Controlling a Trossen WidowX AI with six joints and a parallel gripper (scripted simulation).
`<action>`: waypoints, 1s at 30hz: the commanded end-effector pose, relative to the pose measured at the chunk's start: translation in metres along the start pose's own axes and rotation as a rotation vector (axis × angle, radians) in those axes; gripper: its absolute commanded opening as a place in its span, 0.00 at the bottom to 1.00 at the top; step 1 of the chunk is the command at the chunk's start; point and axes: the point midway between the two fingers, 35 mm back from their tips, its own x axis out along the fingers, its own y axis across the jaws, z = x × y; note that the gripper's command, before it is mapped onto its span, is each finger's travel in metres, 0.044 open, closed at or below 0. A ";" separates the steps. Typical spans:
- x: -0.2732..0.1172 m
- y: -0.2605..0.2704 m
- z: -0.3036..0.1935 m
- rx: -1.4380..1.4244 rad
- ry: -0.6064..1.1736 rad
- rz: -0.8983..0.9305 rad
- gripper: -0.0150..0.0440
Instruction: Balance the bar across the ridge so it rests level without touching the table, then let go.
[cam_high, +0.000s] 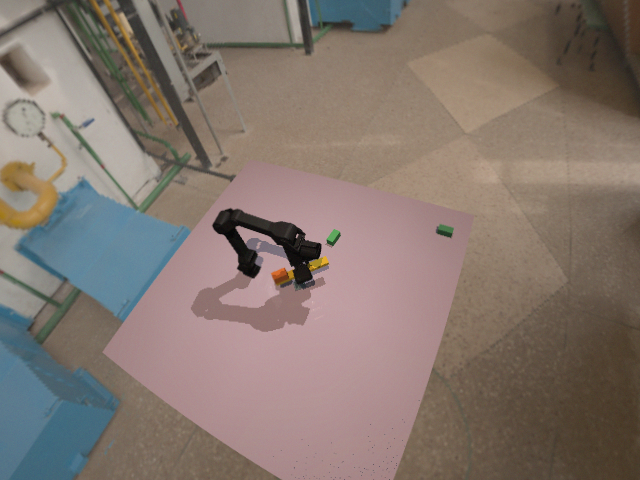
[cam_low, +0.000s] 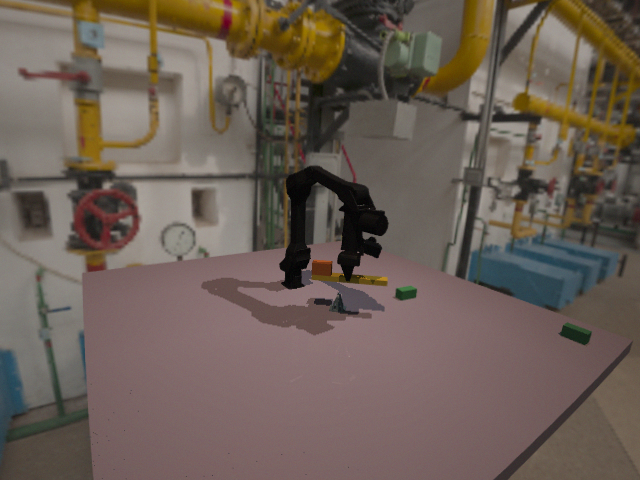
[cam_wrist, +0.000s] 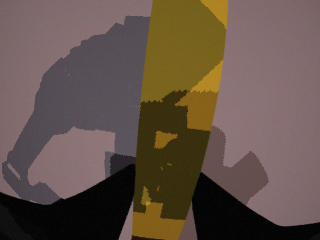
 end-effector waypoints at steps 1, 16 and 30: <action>-0.001 0.002 0.001 0.015 -0.012 -0.005 0.25; 0.023 0.003 0.002 0.018 -0.012 -0.005 0.25; 0.041 0.003 0.002 0.020 -0.012 -0.005 0.25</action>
